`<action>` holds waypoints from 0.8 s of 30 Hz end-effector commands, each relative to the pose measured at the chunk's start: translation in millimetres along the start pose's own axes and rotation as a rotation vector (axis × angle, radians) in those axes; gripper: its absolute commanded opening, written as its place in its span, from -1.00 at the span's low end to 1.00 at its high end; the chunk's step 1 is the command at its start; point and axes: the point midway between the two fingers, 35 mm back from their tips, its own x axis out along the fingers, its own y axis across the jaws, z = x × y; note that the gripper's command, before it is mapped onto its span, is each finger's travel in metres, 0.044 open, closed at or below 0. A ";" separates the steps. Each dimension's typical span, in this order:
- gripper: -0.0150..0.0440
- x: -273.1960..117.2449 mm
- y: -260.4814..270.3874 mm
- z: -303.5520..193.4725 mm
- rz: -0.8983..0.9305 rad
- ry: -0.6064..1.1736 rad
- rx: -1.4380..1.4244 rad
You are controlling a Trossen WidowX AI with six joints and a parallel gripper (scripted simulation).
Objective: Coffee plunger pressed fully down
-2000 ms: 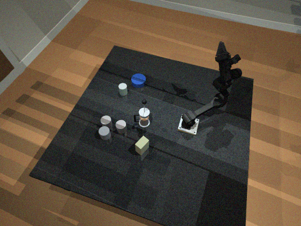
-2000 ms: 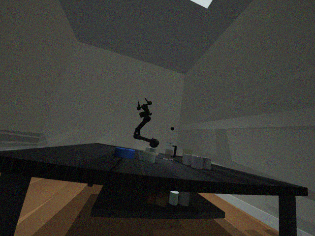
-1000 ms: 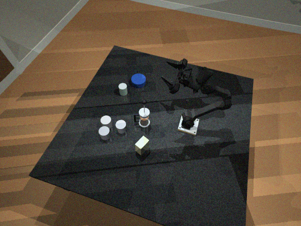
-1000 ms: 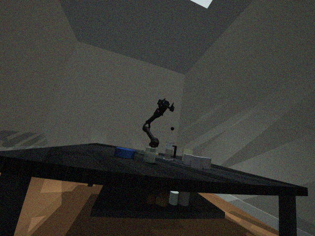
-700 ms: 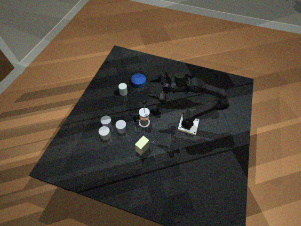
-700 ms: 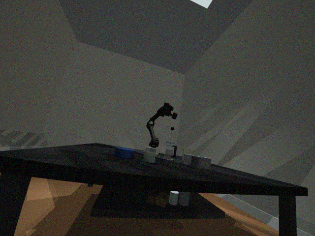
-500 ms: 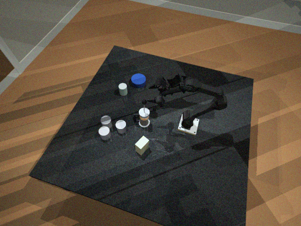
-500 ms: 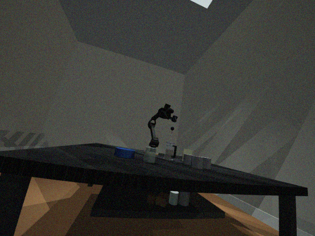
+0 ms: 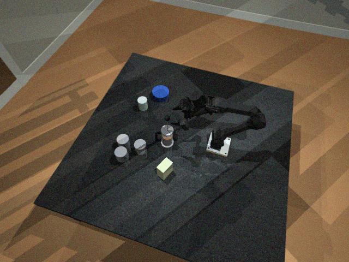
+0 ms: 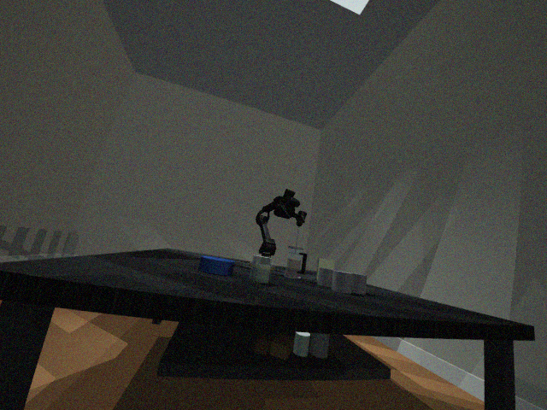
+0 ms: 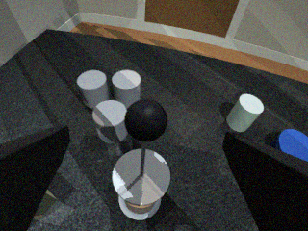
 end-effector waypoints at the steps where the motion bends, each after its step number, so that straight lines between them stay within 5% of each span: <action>1: 1.00 3.1 0.6 0.9 0.004 -0.010 0.005; 22: 1.00 34.5 1.1 1.5 0.005 -0.012 0.005; 24: 0.82 34.5 1.1 1.5 0.005 -0.012 0.005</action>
